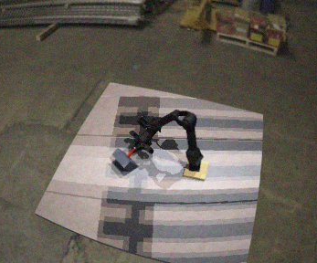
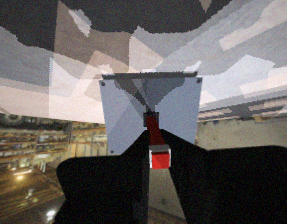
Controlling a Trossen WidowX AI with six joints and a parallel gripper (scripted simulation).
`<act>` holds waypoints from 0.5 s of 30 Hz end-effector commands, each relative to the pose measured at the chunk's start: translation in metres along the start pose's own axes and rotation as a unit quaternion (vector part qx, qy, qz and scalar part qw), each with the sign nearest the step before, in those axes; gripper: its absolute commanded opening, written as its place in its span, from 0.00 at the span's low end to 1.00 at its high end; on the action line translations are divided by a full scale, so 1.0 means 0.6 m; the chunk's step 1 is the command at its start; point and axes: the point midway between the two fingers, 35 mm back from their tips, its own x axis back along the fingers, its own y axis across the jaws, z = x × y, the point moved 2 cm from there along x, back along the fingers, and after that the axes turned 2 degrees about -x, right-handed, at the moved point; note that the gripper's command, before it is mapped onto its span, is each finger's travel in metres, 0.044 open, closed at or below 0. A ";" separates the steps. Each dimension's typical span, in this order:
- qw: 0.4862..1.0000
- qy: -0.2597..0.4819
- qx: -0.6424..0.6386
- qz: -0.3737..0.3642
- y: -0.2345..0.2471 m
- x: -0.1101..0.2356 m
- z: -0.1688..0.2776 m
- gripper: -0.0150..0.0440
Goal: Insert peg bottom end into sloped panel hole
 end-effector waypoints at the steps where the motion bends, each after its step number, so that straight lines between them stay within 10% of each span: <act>1: 1.000 -0.002 -0.004 0.003 -0.002 -0.006 -0.003 0.25; 15: 1.000 -0.001 -0.004 0.003 -0.003 -0.017 -0.001 0.25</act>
